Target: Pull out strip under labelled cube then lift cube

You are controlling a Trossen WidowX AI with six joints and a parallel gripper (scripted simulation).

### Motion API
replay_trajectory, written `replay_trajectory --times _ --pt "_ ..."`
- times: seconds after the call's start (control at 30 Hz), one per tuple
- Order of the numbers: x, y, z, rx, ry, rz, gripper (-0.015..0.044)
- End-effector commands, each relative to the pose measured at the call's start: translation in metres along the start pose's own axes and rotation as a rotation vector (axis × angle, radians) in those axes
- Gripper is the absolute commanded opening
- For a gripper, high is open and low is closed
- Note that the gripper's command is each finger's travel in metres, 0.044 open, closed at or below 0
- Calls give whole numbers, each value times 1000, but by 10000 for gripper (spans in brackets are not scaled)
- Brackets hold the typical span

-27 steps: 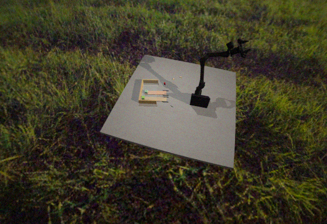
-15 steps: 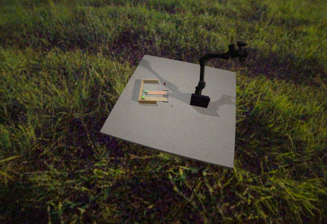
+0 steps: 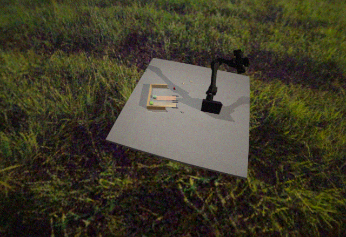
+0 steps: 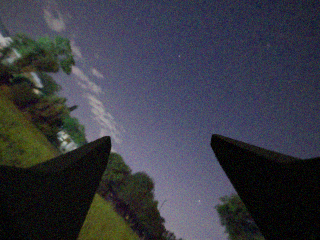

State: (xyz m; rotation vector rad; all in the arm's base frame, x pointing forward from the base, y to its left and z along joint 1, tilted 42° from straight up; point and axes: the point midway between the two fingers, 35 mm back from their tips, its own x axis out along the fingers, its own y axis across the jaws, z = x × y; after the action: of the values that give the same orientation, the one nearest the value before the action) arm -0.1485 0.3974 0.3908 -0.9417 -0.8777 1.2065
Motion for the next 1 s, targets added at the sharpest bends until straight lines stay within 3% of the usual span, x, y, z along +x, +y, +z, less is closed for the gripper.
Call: replay_trajectory --times 0.0,0.23,0.47,0.7,0.97 --pt "24 10 -68 43 178 -11 400" --pt "39 21 -194 137 489 -62 400" --pt "15 28 -318 245 798 -153 400" --pt "-44 35 -427 356 1101 -285 400" --pt "-145 51 -518 480 1436 -483 400"
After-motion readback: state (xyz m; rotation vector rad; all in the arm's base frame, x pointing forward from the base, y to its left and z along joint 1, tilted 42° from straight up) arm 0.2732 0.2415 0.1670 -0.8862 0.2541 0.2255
